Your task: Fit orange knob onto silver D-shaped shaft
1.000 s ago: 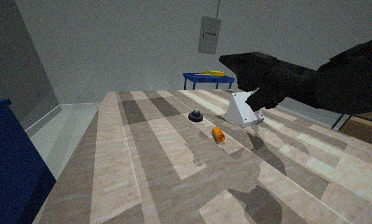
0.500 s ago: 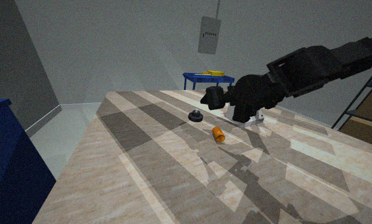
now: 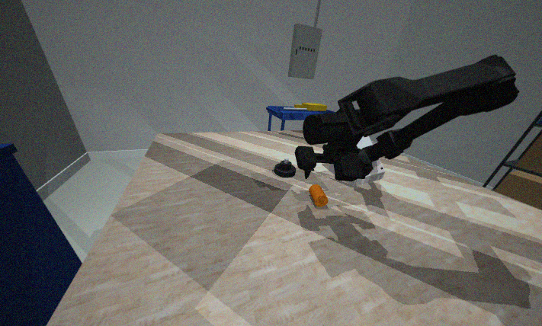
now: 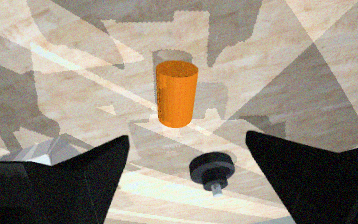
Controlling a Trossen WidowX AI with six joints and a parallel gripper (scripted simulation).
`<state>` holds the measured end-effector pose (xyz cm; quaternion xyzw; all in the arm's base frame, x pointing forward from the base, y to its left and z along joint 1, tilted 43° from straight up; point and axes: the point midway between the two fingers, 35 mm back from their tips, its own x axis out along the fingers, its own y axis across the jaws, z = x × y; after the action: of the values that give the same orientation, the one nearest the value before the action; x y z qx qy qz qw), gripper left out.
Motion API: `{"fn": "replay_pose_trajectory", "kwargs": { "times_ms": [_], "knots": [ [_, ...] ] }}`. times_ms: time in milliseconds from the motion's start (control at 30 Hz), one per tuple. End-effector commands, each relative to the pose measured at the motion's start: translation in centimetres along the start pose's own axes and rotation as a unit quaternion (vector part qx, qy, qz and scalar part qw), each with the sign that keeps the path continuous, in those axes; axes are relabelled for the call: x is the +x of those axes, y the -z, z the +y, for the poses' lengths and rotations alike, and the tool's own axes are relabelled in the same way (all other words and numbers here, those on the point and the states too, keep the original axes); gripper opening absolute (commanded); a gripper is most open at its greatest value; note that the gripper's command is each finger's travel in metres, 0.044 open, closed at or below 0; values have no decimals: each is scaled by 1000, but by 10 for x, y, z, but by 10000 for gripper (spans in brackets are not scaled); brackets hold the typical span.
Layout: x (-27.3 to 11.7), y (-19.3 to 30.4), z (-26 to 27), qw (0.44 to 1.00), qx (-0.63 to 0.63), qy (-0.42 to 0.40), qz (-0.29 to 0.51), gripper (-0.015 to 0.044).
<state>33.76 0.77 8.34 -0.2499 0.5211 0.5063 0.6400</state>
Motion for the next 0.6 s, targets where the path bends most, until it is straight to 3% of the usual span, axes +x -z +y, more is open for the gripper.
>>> {"fn": "replay_pose_trajectory", "kwargs": {
  "times_ms": [0,567],
  "knots": [
    [3,-1,3,1000,15,-13,-17,440],
    [31,-13,4,1000,15,-13,-18,440]
  ]
}}
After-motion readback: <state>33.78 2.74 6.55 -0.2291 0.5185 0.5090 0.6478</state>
